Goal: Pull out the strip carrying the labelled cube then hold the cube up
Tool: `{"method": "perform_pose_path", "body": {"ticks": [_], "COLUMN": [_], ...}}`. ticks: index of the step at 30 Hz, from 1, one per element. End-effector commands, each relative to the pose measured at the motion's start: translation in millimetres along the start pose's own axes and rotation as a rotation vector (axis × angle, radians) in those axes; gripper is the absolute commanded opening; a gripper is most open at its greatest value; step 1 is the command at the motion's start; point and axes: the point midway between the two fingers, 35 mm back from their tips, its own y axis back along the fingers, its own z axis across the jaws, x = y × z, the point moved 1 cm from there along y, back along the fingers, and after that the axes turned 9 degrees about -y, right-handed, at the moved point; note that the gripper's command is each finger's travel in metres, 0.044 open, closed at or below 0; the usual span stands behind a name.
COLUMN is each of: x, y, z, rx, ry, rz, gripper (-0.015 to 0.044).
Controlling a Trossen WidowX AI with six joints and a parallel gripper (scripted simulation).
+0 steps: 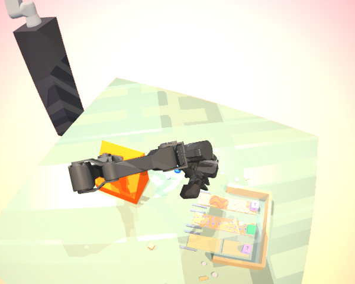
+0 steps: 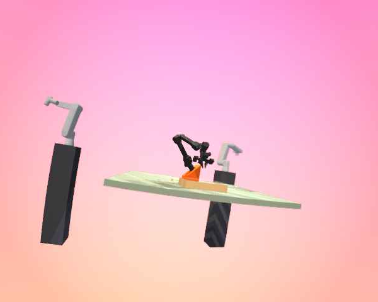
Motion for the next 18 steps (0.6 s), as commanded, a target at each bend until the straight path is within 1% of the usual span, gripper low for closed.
{"method": "perform_pose_path", "body": {"ticks": [1, 5, 8, 10, 18], "x": [11, 24, 30, 31, 29], "y": [-36, -56, -66, -68, -69], "z": [18, 24, 26, 26, 26], "rx": [0.009, 0.039, 0.062, 0.068, 0.068], "ry": [0.037, 0.054, 0.062, 0.063, 0.063], "rz": [0.274, 0.471, 0.574, 0.596, 0.596], "gripper": [0.0, 0.0, 0.0, 0.0, 0.0]}}
